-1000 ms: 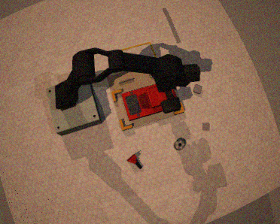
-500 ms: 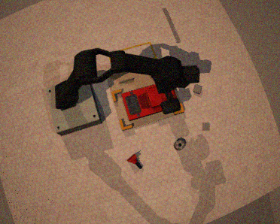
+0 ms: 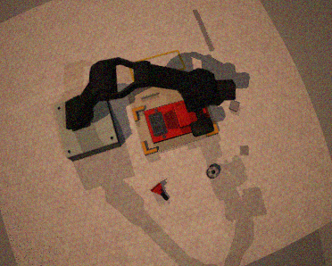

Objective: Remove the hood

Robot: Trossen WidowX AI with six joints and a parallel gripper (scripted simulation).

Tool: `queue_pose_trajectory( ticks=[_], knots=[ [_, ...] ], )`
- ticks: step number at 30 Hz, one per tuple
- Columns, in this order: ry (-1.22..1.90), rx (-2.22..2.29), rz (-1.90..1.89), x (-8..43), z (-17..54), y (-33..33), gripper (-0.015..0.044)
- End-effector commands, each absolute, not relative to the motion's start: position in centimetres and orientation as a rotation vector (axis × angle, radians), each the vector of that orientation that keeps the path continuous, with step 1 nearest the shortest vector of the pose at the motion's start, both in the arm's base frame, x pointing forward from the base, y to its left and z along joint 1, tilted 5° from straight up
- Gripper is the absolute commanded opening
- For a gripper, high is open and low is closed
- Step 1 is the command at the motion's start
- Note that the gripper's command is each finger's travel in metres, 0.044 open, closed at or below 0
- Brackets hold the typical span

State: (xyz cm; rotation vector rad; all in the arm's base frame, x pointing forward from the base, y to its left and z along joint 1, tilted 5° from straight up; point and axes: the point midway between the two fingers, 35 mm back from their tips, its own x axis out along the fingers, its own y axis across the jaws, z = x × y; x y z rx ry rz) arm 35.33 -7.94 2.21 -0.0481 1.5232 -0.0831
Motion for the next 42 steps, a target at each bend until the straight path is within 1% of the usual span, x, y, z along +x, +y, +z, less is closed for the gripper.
queue_pose_trajectory(
  ticks=[1, 38, 42],
  knots=[
    [1.526, -0.053, -0.082, 35.2, 2.0, -8.0, 0.0440],
    [1.526, -0.053, -0.082, 35.3, 0.2, -8.1, 0.0440],
    [1.524, -0.048, -0.083, 35.4, 0.4, -8.1, 0.0335]
  ],
)
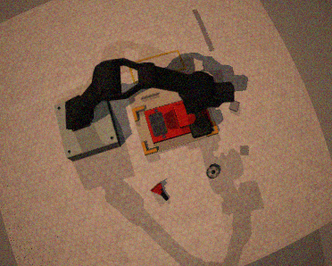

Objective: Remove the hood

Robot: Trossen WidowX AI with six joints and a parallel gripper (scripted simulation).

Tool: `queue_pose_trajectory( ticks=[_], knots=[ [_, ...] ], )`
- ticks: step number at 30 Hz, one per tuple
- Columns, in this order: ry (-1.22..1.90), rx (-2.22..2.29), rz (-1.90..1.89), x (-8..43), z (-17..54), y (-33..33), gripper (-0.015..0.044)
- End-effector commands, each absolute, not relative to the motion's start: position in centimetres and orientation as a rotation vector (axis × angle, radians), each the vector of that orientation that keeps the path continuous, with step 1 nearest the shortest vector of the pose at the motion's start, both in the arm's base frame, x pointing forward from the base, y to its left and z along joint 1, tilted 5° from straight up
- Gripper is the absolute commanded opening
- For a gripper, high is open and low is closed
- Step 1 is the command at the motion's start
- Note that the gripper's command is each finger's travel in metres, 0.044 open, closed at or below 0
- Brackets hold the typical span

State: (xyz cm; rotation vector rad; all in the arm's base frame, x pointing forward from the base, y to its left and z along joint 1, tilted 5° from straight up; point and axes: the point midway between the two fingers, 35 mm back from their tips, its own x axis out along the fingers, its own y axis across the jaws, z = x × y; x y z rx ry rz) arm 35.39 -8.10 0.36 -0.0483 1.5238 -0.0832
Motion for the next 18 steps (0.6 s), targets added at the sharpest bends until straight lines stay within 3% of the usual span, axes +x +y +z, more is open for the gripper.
queue_pose_trajectory(
  ticks=[1, 9, 18],
  knots=[
    [1.524, -0.048, -0.083, 35.39, 0.40, -8.09, 0.0328],
    [1.524, -0.048, -0.083, 35.39, 0.40, -8.09, 0.0275],
    [1.524, -0.048, -0.083, 35.39, 0.81, -8.06, 0.0039]
  ],
)
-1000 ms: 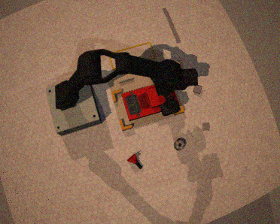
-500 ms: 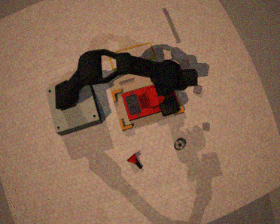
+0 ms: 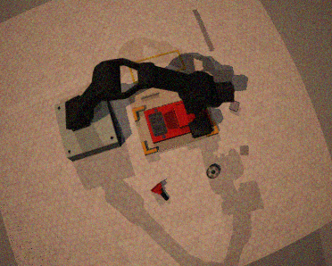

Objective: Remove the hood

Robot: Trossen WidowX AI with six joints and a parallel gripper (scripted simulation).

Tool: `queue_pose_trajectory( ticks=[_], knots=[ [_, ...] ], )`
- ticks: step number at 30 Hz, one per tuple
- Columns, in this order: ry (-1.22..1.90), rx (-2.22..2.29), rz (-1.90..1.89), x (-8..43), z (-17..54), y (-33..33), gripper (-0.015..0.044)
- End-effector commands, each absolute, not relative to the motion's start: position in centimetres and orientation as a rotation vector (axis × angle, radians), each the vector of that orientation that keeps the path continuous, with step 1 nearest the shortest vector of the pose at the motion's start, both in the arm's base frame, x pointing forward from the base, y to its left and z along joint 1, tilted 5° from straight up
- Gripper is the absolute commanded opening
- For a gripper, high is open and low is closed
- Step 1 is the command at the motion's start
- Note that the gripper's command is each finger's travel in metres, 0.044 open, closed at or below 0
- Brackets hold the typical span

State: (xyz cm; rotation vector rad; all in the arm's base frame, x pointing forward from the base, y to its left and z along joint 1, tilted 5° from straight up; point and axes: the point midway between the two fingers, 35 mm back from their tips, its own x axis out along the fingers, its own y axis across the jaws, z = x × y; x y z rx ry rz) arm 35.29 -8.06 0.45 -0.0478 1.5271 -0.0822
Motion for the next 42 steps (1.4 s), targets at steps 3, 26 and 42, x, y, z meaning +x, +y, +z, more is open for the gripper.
queue_pose_trajectory(
  ticks=[3, 26, 42],
  knots=[
    [1.524, -0.048, -0.083, 35.4, 1.0, -8.0, 0.0000],
    [1.524, -0.048, -0.083, 35.3, 2.5, -7.9, 0.0000],
    [1.524, -0.048, -0.083, 35.3, 4.1, -7.8, 0.0000]
  ],
)
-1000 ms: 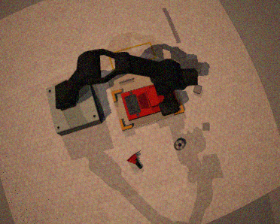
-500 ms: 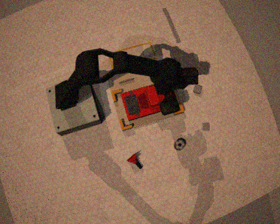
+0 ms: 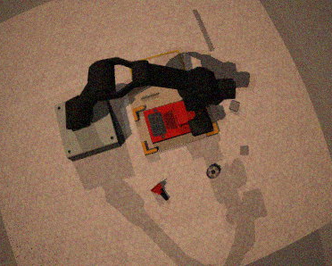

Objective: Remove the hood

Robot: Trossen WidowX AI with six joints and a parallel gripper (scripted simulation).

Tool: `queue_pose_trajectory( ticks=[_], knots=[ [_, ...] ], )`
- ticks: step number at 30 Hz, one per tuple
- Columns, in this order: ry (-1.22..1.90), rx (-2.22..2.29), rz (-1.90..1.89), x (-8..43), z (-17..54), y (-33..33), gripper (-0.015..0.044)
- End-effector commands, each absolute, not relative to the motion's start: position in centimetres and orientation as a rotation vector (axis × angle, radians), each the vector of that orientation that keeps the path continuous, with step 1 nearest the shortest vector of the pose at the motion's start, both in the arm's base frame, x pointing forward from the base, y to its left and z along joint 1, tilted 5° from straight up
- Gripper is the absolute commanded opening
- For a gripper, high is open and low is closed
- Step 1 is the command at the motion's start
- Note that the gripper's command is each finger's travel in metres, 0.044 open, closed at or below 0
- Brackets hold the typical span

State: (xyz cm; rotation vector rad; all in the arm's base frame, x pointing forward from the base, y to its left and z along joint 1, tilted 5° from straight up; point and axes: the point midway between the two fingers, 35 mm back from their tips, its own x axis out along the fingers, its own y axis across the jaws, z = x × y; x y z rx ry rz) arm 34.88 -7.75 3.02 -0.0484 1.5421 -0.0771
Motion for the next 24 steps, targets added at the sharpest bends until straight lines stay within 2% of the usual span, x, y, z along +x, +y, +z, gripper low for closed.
queue_pose_trajectory(
  ticks=[1, 7, 12, 24],
  knots=[
    [1.524, -0.048, -0.083, 35.3, 4.5, -7.7, 0.0000],
    [1.524, -0.048, -0.083, 35.1, 7.5, -7.5, 0.0000],
    [1.532, -0.049, -0.078, 35.0, 6.8, -7.1, 0.0000],
    [1.530, -0.043, -0.074, 35.1, 6.6, -1.5, 0.0000]
  ],
)
